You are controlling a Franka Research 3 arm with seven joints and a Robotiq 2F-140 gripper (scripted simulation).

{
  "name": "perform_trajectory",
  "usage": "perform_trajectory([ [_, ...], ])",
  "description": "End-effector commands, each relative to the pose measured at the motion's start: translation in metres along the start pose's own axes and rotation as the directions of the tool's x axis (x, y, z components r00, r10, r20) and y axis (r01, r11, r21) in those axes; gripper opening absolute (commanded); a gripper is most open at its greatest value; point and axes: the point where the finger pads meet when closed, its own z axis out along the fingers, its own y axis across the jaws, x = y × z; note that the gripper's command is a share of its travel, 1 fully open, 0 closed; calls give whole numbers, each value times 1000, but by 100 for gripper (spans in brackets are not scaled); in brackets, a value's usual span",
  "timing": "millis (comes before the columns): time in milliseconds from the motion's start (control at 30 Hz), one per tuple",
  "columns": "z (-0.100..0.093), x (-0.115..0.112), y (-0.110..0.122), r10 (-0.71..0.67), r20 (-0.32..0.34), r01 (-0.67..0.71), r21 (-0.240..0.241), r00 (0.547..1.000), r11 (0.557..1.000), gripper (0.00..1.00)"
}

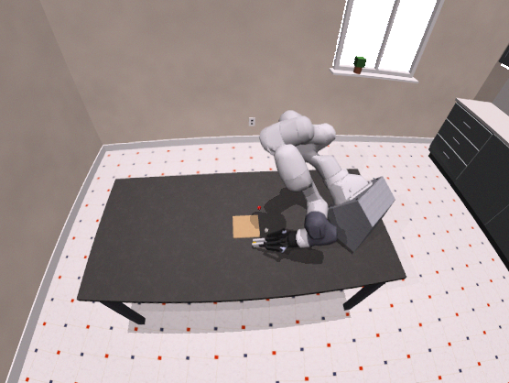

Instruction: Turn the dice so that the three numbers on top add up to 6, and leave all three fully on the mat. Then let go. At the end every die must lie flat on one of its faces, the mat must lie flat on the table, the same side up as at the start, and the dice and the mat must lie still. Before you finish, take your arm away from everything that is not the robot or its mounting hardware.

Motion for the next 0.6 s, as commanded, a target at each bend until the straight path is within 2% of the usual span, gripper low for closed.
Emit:
perform_trajectory([
  [0,0,2,1,3,-3,-3,-2,1000,1000,7],
  [567,4,9,1,3,-3,-3,-2,1000,1000,7],
])
